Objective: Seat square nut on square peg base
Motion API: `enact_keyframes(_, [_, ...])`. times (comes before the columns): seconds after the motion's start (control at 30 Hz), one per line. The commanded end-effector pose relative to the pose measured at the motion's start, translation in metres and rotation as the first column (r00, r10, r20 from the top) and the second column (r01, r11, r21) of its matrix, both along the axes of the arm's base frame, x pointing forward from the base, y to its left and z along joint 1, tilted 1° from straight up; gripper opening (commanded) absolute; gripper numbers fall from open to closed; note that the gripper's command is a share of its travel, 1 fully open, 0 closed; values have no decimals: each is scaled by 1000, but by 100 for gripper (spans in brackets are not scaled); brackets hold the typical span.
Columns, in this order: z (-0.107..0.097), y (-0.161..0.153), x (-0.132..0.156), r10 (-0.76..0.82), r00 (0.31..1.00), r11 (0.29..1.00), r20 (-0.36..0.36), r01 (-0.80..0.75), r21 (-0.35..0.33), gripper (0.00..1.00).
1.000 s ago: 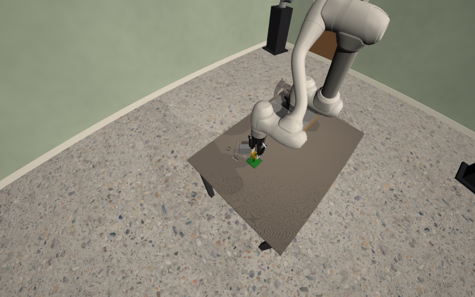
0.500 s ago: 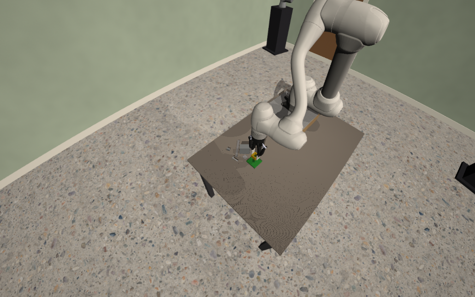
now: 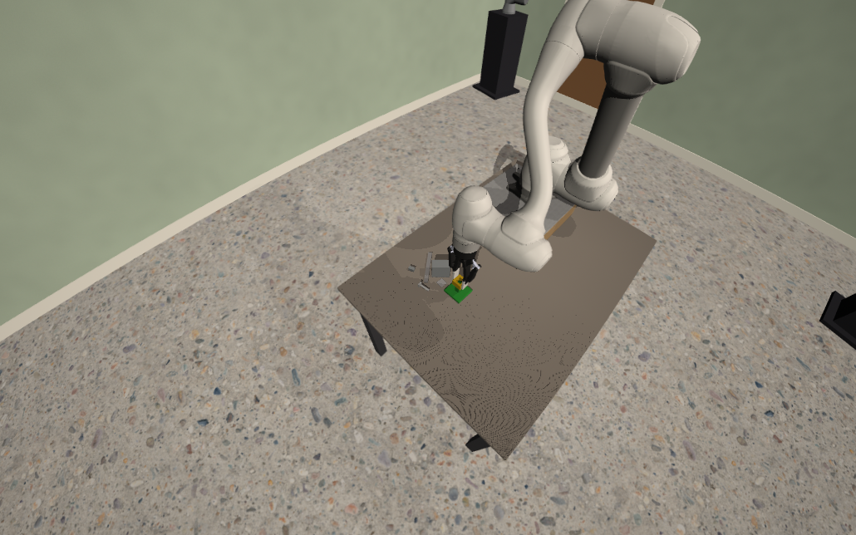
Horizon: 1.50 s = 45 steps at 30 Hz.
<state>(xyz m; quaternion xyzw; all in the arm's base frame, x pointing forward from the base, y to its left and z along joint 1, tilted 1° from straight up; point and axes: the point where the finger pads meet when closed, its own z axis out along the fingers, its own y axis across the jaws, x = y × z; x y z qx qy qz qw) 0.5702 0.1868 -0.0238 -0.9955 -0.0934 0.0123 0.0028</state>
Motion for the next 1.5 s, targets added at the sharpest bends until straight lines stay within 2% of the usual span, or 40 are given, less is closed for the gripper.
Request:
enact_keyframes(0.0, [0, 0, 0, 0, 1000, 1000, 0, 0, 0, 0])
enact_keyframes(0.43, [-2, 0, 0, 0, 1000, 1000, 0, 0, 0, 0])
enact_keyframes(0.8, [-43, 0, -3, 0, 1000, 1000, 0, 0, 0, 0])
enact_keyframes(1.47, [-44, 0, -3, 0, 1000, 1000, 0, 0, 0, 0])
